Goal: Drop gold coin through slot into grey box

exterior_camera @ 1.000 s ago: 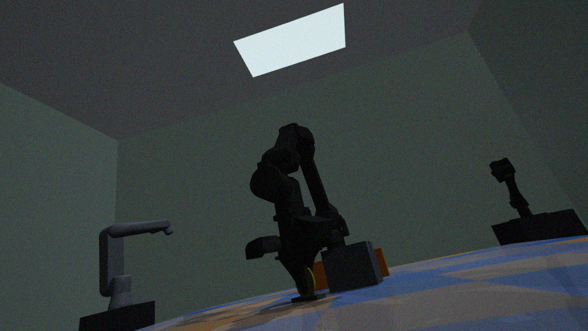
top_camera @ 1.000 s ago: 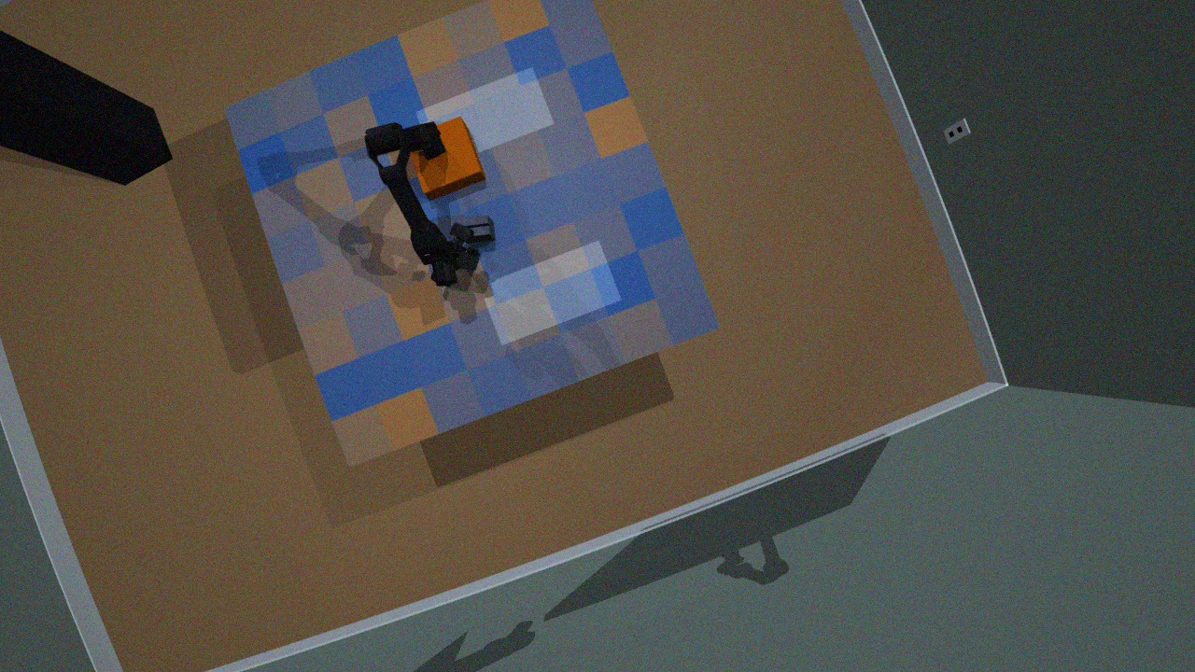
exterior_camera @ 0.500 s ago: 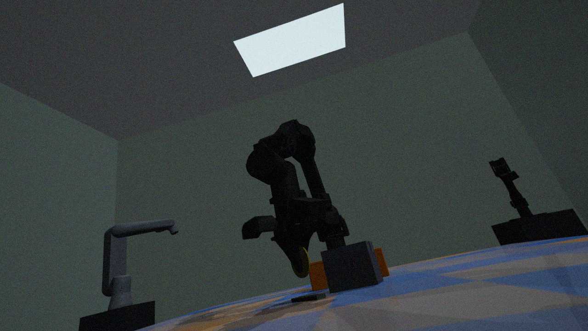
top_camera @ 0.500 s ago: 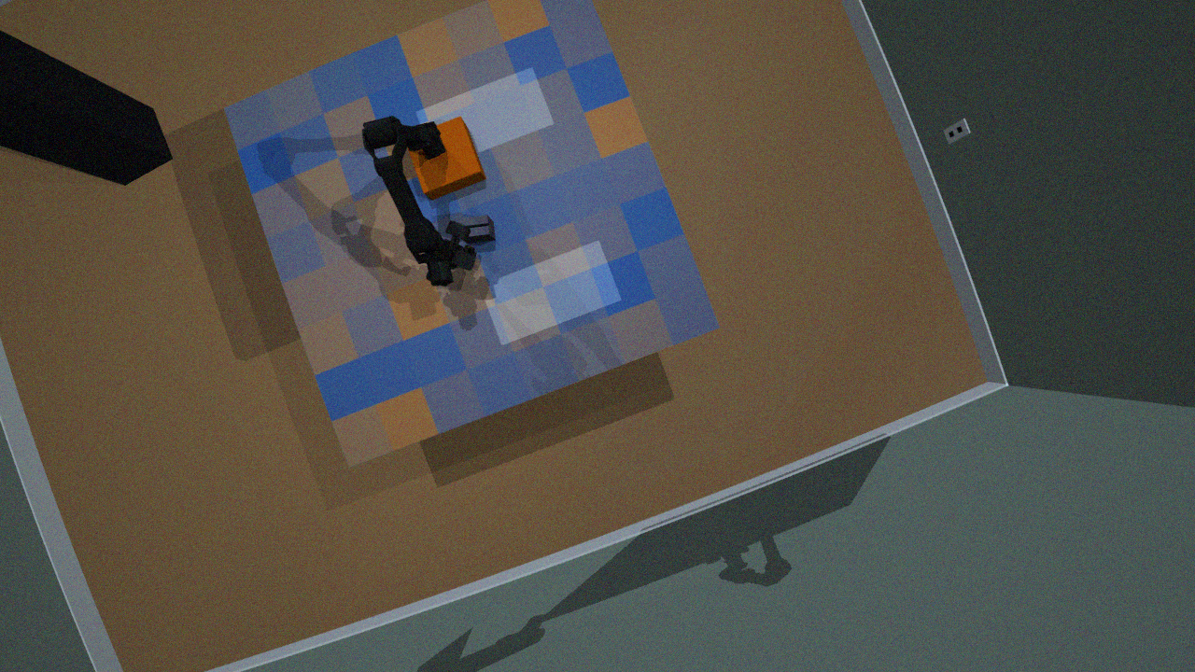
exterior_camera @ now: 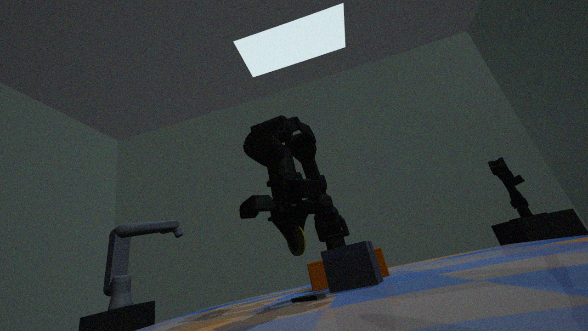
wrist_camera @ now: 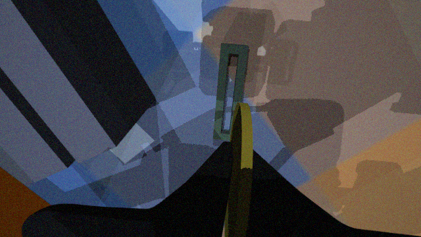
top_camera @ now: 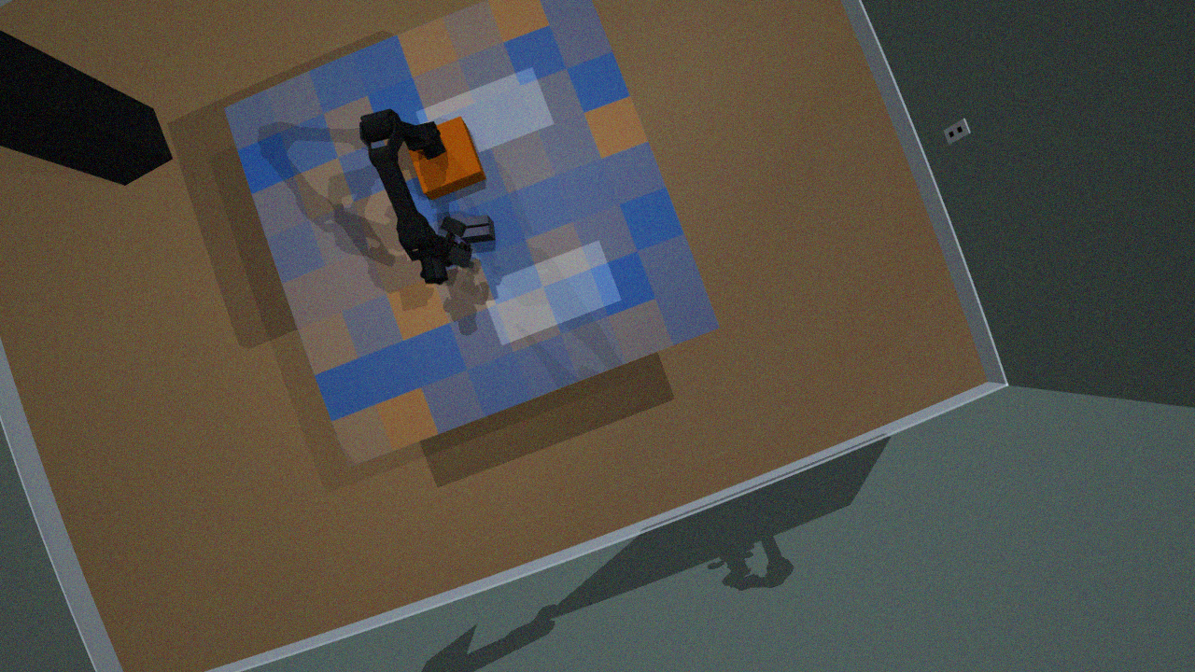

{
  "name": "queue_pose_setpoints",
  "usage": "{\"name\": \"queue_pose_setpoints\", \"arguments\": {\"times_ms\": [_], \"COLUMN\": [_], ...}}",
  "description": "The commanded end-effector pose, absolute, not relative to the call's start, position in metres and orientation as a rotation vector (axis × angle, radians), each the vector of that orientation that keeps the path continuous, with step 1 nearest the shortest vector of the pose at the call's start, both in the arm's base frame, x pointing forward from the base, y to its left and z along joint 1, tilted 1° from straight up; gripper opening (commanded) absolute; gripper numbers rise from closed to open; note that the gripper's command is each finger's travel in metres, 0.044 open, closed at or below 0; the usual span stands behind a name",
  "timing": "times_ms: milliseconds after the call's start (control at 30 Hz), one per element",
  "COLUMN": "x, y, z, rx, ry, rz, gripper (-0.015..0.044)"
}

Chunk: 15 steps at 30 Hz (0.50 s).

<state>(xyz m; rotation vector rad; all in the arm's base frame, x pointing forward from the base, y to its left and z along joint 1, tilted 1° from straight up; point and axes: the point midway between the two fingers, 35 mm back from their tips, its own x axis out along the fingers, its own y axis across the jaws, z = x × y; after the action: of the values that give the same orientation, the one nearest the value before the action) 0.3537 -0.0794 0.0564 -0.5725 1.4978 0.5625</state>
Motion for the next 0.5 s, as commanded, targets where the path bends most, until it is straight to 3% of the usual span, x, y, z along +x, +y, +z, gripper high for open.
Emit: {"name": "queue_pose_setpoints", "arguments": {"times_ms": [0, 467], "x": [0.354, 0.349], "y": [-0.079, -0.079], "z": [0.066, 0.078], "rx": [-0.574, -0.738], "ry": [1.490, 1.440], "rz": [0.563, 0.726], "gripper": [0.0000, 0.0000]}}
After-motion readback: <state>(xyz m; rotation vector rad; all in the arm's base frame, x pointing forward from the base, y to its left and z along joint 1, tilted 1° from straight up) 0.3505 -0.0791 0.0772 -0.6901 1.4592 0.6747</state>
